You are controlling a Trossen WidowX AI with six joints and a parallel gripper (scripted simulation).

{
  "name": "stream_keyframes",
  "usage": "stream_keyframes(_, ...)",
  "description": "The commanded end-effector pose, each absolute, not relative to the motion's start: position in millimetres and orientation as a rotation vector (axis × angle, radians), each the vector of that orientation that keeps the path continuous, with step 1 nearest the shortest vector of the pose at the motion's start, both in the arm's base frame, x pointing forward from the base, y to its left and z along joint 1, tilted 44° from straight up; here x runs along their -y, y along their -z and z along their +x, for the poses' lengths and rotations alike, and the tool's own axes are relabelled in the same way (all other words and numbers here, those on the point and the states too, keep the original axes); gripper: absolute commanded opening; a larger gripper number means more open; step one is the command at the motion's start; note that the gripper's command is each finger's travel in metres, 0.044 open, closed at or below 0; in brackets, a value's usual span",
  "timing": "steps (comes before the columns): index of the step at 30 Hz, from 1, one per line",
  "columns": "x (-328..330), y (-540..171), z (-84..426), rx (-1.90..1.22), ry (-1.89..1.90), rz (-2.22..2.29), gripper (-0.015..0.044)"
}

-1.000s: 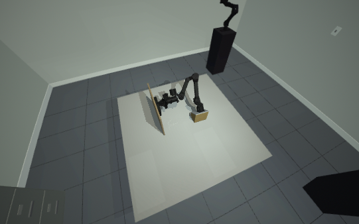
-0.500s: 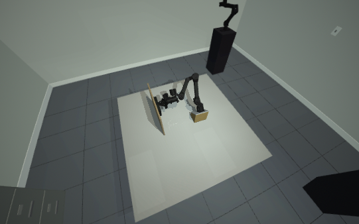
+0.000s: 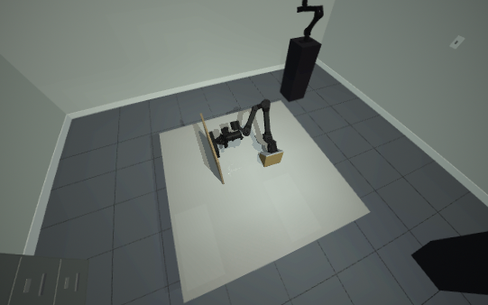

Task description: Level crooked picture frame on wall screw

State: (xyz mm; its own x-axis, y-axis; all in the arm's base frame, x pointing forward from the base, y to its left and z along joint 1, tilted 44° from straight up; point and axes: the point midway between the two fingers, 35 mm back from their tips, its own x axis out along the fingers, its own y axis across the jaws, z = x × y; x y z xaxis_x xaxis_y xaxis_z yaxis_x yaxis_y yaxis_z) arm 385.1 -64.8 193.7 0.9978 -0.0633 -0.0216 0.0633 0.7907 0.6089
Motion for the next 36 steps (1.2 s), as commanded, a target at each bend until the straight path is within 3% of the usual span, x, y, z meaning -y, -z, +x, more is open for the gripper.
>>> stream_keyframes(1, 61.3, -196.7, 385.1, 0.002, 0.06, 0.659, 0.0)
stream_keyframes(36, 58.0, -199.3, 385.3, 0.002, 0.06, 0.659, 0.0)
